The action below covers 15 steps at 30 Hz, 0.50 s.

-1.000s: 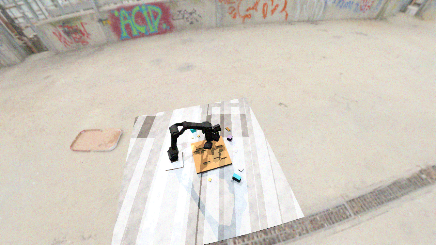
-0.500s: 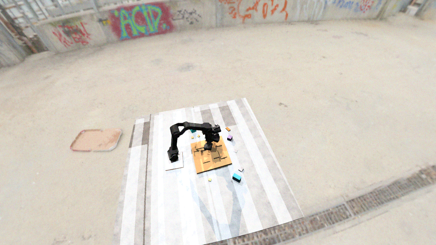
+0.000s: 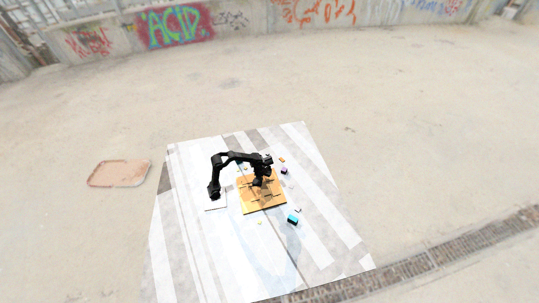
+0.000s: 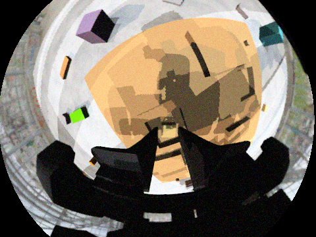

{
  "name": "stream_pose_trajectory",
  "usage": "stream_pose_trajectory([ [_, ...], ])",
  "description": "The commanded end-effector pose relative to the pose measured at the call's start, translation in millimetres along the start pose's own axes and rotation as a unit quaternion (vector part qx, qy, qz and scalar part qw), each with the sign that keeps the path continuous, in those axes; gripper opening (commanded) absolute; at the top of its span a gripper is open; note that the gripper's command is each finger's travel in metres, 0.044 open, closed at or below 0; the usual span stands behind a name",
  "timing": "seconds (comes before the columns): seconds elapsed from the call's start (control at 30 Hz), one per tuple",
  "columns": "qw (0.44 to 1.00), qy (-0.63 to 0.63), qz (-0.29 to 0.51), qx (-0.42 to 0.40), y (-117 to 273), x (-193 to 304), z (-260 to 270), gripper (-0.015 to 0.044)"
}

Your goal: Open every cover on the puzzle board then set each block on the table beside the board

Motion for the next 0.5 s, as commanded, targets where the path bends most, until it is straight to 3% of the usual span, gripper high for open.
stream_pose_trajectory([
  [0.0, 1.0, 0.002, 0.002, 0.003, -3.1, 0.8, -0.8, 0.0144],
  [0.3, 1.0, 0.0, 0.0, 0.0, -0.7, 0.2, -0.1, 0.0084],
  [0.47, 1.0, 0.0, 0.0, 0.0, 0.2, 0.1, 0.0, 0.008],
])
Point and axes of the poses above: the point midway between the two fingers, 35 mm back from their tips, its own y axis back along the fingers, its own z axis across the jaws, x = y × z, the point moved 2 cm from there along y, back along the fingers, and after that the axes turned 8 degrees about y, right-handed, at the moved point
